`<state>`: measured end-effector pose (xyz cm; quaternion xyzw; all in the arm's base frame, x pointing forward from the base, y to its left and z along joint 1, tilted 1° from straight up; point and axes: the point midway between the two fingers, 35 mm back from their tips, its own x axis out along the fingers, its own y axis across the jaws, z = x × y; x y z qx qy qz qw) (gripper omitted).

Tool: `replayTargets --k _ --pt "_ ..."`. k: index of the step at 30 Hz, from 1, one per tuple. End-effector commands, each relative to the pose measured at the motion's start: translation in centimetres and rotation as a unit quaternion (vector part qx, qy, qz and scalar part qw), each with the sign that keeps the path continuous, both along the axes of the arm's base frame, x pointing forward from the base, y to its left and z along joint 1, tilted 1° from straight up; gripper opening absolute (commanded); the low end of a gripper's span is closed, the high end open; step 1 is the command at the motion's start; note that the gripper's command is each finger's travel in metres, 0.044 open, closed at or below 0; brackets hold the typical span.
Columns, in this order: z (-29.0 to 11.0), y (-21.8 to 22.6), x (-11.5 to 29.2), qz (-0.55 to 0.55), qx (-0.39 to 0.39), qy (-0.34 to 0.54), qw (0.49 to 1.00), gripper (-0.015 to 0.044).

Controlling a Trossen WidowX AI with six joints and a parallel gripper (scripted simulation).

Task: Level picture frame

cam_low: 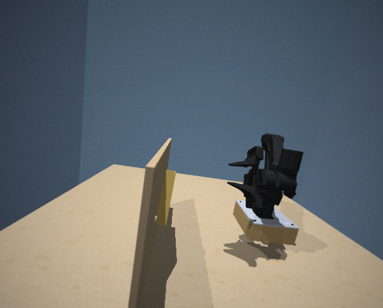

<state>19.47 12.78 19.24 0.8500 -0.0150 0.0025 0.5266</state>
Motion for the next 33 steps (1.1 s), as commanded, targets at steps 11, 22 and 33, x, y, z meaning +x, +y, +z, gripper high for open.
replayTargets --k 11,22,33 --pt "-3.8 -0.1 5.4 -0.001 -0.009 0.001 1.0 0.026" --pt "-3.8 -0.1 5.4 -0.001 -0.009 0.001 1.0 0.026" --pt "-3.4 -0.2 12.5 -0.001 -0.009 -0.003 1.0 0.026"
